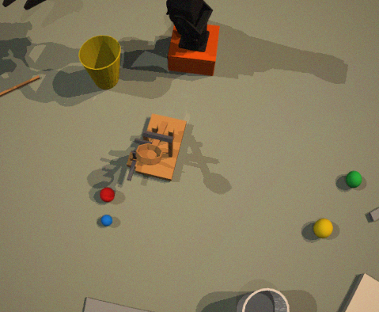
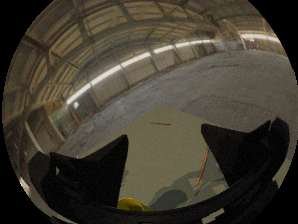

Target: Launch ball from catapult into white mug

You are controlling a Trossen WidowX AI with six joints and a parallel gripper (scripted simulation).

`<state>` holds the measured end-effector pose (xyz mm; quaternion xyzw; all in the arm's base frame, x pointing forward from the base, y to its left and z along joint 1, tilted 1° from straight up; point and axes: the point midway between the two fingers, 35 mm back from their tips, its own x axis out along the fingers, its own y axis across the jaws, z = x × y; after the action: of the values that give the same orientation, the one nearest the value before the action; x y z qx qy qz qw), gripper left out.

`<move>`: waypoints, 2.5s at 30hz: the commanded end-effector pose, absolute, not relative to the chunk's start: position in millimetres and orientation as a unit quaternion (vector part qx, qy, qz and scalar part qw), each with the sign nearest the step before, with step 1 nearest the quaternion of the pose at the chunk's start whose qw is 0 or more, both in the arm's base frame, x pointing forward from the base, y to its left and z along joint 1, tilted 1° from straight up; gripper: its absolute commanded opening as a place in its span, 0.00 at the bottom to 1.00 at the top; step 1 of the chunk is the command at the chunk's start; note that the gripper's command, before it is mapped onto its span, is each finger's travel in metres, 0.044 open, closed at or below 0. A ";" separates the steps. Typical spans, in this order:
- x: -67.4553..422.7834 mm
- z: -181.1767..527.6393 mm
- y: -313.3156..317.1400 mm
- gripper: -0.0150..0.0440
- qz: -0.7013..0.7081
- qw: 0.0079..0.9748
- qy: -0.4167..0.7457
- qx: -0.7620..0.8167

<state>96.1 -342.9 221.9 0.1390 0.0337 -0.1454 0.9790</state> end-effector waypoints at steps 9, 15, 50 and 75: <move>149.3 207.2 -333.9 1.00 -0.120 0.971 0.090 0.188; 194.7 192.4 -315.6 1.00 -0.100 0.956 0.152 0.232; 313.9 117.0 -87.3 1.00 -0.017 0.785 0.596 0.164; 288.5 116.0 -16.1 0.69 -0.018 0.716 0.698 0.001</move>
<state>289.2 -16.1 116.0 0.0016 0.6968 -0.0151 0.7171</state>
